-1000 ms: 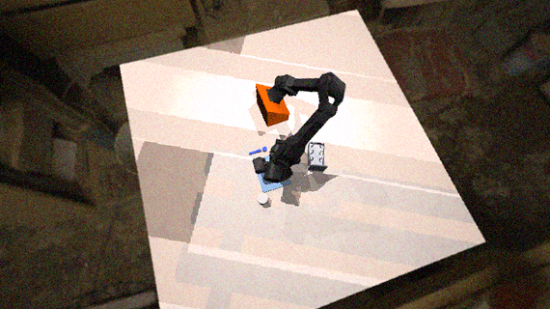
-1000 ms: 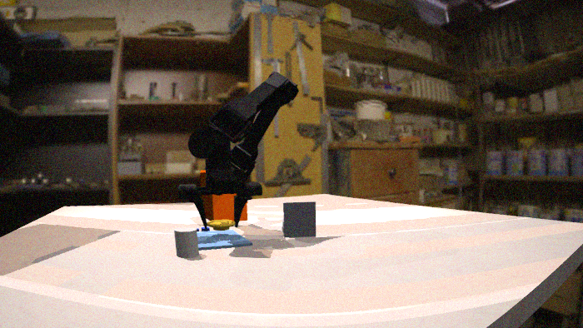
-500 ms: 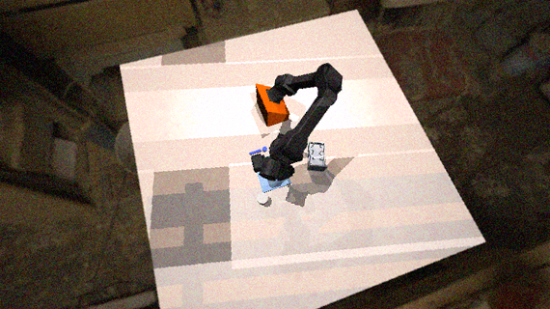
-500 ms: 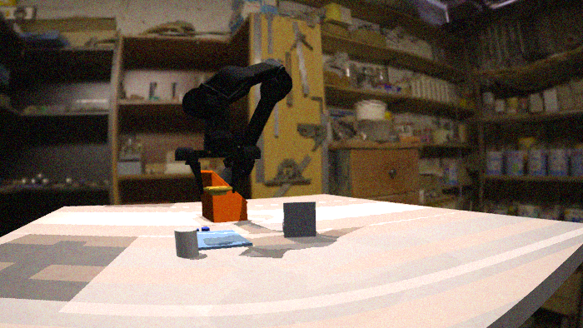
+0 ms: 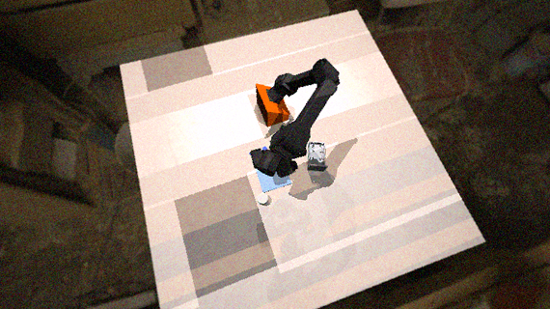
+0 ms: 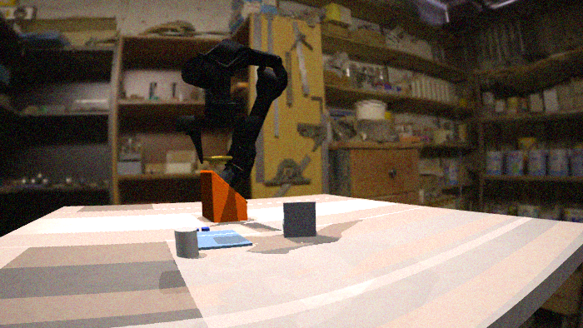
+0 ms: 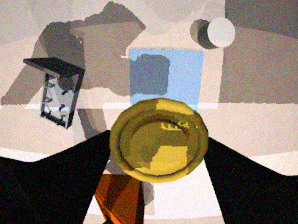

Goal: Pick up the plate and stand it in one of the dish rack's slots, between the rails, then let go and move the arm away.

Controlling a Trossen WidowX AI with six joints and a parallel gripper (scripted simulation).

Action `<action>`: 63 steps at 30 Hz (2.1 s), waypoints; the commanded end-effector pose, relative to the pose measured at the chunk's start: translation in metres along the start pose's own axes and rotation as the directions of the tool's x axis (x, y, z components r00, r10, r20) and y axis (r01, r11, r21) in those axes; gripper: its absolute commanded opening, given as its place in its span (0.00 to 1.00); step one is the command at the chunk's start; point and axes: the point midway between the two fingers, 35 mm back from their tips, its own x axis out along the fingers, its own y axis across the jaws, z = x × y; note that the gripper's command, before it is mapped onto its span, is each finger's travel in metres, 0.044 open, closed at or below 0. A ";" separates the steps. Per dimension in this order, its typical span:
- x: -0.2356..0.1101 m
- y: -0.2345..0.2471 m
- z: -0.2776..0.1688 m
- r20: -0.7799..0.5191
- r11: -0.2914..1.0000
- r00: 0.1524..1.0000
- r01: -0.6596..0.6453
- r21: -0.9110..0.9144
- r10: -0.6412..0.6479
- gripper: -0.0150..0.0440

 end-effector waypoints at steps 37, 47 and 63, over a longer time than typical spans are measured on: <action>-0.019 0.154 -0.038 0.001 0.402 1.000 0.002 0.916 -0.008 0.25; -0.016 0.192 -0.062 -0.001 0.069 1.000 0.001 0.998 -0.001 0.25; -0.009 0.233 -0.098 -0.007 -0.352 1.000 0.011 0.936 0.013 0.25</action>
